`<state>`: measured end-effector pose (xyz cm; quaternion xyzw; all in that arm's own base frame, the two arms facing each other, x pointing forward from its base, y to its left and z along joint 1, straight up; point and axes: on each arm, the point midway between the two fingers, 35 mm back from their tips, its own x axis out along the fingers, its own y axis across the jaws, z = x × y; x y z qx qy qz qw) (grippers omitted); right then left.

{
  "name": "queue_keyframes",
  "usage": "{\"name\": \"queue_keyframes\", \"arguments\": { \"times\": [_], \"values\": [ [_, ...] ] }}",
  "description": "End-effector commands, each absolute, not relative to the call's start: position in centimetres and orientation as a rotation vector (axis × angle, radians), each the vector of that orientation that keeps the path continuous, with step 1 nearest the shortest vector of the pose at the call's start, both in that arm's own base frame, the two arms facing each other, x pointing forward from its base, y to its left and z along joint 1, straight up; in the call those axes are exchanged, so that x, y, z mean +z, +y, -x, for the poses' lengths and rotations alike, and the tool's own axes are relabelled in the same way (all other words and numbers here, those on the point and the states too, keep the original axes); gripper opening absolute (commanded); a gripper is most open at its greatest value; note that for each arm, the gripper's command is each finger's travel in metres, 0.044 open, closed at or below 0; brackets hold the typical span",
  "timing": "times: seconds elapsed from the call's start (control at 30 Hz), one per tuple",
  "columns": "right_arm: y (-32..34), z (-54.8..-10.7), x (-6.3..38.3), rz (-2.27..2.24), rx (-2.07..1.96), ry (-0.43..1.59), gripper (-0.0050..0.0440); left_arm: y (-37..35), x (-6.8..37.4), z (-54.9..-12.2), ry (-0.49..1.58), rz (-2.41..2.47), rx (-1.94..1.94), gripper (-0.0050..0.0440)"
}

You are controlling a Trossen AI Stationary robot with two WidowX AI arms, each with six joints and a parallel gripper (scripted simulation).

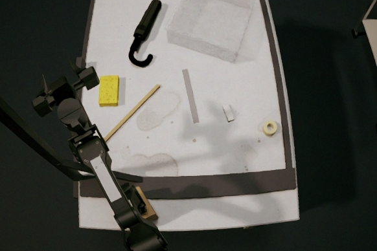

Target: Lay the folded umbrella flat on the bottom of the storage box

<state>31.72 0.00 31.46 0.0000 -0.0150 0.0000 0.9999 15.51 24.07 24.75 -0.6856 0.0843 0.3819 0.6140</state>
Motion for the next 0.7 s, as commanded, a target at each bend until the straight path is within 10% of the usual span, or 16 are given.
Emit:
{"name": "queue_keyframes", "arguments": {
  "times": [0.0,0.67],
  "values": [
    [0.00,-31.57,32.29,0.000,0.000,-0.050,0.0400,24.07,25.29,-15.51,0.184,1.567,0.876,0.0400],
    [-0.36,-31.91,32.61,0.001,-0.011,-0.046,0.0400,23.66,24.88,-15.65,0.202,1.554,0.870,0.0440]
  ]
}}
